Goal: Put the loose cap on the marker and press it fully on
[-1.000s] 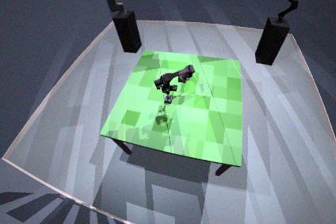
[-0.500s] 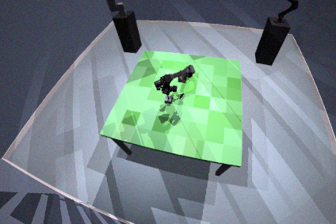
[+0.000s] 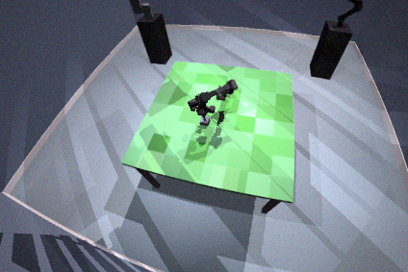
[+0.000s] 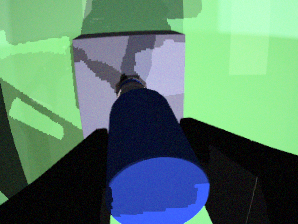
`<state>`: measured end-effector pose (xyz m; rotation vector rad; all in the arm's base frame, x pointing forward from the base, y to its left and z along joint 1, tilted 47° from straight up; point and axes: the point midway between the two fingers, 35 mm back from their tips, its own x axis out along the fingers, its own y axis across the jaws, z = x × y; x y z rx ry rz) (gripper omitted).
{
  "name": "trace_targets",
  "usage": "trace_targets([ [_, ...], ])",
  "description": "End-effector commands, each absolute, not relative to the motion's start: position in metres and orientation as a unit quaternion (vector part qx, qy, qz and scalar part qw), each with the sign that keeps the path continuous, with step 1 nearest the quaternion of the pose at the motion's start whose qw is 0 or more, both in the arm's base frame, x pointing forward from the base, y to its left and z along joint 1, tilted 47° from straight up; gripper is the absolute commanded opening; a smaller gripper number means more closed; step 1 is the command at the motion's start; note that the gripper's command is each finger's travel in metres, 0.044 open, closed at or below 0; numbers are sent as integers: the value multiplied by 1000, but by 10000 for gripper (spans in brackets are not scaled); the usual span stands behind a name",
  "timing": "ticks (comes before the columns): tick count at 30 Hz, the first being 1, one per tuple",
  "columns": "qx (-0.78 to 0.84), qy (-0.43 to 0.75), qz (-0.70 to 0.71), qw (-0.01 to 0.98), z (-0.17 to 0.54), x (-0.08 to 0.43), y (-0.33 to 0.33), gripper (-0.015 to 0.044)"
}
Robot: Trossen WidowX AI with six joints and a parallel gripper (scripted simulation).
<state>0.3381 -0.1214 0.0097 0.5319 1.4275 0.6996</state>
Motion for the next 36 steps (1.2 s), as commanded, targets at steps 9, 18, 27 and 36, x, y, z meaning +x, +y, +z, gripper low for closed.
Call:
trace_targets([
  [9,240,633,312,666,-7,337,-103,0],
  [18,240,633,312,666,-11,337,-98,0],
  [27,237,633,314,666,-10,337,-99,79],
  [36,237,633,314,666,-10,337,-99,315],
])
